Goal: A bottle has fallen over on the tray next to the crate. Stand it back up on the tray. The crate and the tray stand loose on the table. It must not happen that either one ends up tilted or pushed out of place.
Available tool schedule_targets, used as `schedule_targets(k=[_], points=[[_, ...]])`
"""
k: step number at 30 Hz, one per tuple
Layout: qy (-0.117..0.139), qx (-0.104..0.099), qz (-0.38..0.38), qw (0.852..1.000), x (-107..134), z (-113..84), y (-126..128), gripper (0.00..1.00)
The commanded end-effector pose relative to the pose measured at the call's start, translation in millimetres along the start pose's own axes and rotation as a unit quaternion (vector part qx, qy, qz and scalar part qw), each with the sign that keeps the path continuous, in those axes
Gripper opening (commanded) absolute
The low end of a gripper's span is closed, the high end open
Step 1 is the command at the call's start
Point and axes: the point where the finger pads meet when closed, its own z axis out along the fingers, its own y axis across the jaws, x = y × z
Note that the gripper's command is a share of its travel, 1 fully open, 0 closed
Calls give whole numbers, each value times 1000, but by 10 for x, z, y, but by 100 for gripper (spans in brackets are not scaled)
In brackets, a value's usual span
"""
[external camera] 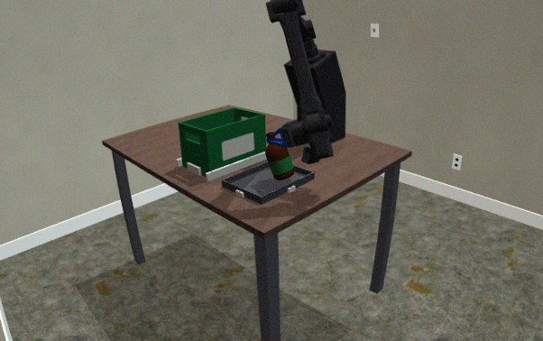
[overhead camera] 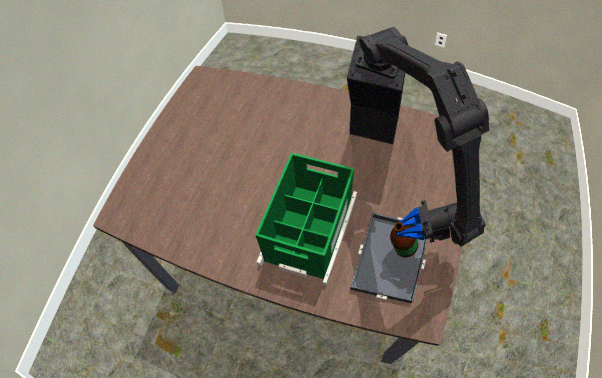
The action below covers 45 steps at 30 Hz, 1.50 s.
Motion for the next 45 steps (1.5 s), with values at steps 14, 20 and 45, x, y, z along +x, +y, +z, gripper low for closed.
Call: schedule_targets(k=[14,20,45], points=[[2,-1,-4,1000,-63,52,9,0],[2,-1,-3,1000,-65,54,5,0],[2,-1,-3,1000,-94,64,-5,0]])
